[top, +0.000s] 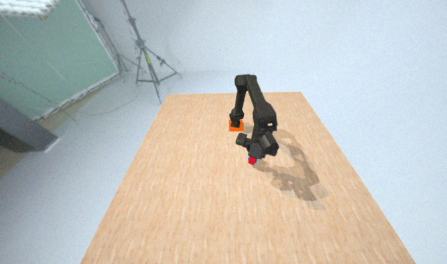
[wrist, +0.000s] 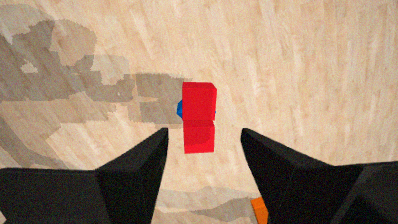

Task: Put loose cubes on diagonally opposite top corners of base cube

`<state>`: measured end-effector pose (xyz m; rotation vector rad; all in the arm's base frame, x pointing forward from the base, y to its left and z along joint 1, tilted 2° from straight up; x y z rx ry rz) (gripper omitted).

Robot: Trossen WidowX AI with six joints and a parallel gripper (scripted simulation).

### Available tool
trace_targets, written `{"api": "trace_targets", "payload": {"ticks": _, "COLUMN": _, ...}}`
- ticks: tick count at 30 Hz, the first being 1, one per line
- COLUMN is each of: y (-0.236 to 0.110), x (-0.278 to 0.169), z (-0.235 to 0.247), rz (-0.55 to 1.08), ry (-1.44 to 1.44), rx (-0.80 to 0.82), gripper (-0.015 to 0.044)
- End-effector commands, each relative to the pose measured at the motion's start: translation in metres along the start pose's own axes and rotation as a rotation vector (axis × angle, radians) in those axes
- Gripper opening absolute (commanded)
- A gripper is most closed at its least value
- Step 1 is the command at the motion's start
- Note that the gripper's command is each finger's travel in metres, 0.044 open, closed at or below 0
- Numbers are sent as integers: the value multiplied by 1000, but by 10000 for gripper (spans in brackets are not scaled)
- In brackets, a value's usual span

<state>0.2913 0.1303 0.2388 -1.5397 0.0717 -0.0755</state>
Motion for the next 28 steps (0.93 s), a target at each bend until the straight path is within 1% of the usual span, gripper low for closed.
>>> {"api": "trace_targets", "payload": {"ticks": 1, "y": -6, "x": 0, "z": 0, "rz": -3, "ry": 0, "rx": 1, "gripper": 336}}
{"api": "trace_targets", "payload": {"ticks": 3, "y": -7, "x": 0, "z": 0, "rz": -3, "ry": 0, "rx": 1, "gripper": 389}}
{"api": "trace_targets", "payload": {"ticks": 4, "y": -8, "x": 0, "z": 0, "rz": -3, "ry": 0, "rx": 1, "gripper": 400}}
{"api": "trace_targets", "payload": {"ticks": 7, "y": -5, "x": -1, "z": 2, "rz": 0, "ry": 0, "rx": 1, "gripper": 400}}
{"api": "trace_targets", "payload": {"ticks": 9, "y": -6, "x": -12, "z": 17, "rz": 0, "ry": -2, "rx": 4, "gripper": 400}}
{"api": "trace_targets", "payload": {"ticks": 15, "y": -9, "x": -74, "z": 79, "rz": 7, "ry": -11, "rx": 17, "gripper": 400}}
{"api": "trace_targets", "payload": {"ticks": 18, "y": -9, "x": -98, "z": 97, "rz": 10, "ry": -1, "rx": 11, "gripper": 400}}
{"api": "trace_targets", "payload": {"ticks": 28, "y": -9, "x": -100, "z": 98, "rz": 10, "ry": 0, "rx": 10, "gripper": 400}}
Point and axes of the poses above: the point midway between the two fingers, 35 mm back from their tips, its own y axis out along the fingers, its own z axis across the jaws, x = y × z, the point moved 10 cm from there along -y, back along the fingers, and after that the axes turned 6 degrees about -y, right-handed, at the moved point
